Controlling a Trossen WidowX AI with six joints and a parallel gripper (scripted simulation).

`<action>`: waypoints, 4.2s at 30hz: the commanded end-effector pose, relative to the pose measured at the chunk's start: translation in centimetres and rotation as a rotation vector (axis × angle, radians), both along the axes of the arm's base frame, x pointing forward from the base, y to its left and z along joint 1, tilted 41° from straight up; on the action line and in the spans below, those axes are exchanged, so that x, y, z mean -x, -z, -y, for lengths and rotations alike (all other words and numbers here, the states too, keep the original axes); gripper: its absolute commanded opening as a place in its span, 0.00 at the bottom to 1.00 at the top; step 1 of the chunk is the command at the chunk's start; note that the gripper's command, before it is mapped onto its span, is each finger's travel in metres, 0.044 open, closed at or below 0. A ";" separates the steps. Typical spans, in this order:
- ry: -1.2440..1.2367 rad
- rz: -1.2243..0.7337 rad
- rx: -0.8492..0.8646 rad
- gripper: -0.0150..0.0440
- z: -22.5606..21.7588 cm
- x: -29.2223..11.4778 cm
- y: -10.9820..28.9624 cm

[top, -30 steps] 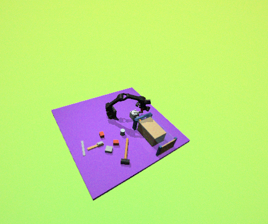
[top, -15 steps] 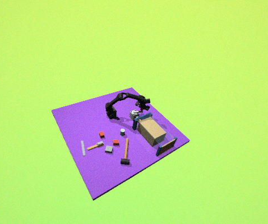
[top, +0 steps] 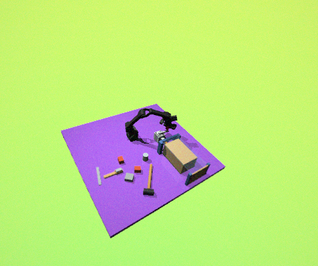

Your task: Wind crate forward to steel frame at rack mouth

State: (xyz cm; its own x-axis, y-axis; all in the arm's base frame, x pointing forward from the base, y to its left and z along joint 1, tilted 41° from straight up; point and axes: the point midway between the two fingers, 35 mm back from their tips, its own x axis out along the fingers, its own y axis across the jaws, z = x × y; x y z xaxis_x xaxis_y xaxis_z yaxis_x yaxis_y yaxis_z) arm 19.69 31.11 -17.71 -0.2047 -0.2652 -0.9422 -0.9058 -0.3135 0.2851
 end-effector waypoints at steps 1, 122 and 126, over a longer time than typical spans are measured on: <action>-0.002 -0.033 0.009 0.25 0.1 2.0 -0.1; -0.002 -0.040 0.016 0.25 8.0 10.9 -7.0; -0.002 -0.040 0.017 0.25 8.4 10.9 -7.3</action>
State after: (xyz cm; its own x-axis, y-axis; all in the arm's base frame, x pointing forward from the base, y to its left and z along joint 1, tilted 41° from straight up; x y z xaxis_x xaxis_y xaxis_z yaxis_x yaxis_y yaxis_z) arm 8.79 23.87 -10.93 -0.2450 -0.2575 -0.9347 -0.8935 -0.3142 0.3208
